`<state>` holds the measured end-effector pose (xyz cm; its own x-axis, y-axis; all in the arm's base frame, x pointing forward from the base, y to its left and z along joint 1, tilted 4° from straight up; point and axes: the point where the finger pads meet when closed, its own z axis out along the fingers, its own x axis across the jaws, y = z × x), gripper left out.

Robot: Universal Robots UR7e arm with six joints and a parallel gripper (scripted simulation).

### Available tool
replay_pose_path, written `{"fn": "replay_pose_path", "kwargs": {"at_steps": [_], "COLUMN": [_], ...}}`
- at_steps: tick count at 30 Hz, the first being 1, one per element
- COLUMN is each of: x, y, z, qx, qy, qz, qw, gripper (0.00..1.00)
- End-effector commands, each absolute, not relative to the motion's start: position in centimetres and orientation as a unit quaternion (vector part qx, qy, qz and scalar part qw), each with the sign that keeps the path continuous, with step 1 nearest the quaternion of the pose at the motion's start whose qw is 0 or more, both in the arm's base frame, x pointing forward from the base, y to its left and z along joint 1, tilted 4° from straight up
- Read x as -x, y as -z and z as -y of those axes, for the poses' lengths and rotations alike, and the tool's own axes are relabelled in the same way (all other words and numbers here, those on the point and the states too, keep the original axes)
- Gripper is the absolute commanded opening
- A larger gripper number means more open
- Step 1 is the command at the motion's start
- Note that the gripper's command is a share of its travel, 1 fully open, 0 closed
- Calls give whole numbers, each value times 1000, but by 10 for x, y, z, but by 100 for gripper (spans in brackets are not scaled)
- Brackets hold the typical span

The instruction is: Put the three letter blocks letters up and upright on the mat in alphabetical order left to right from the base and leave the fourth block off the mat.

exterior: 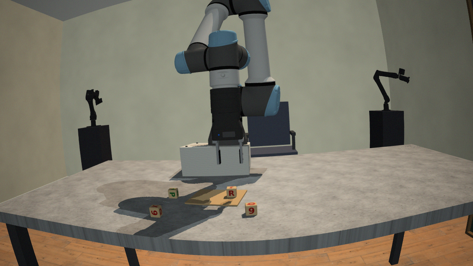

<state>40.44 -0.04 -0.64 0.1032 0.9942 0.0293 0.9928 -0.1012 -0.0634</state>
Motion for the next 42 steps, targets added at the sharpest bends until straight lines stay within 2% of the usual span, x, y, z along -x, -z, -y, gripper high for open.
{"fn": "replay_pose_path", "kwargs": {"at_steps": [1, 23, 42], "x": [-405, -407, -417], "y": [6, 6, 7], "z": [1, 2, 6], "qx": [742, 725, 614], "qy": [-10, -9, -4], "qz": [669, 688, 789], "qw": [34, 33, 34], "gripper": [100, 100, 100]}}
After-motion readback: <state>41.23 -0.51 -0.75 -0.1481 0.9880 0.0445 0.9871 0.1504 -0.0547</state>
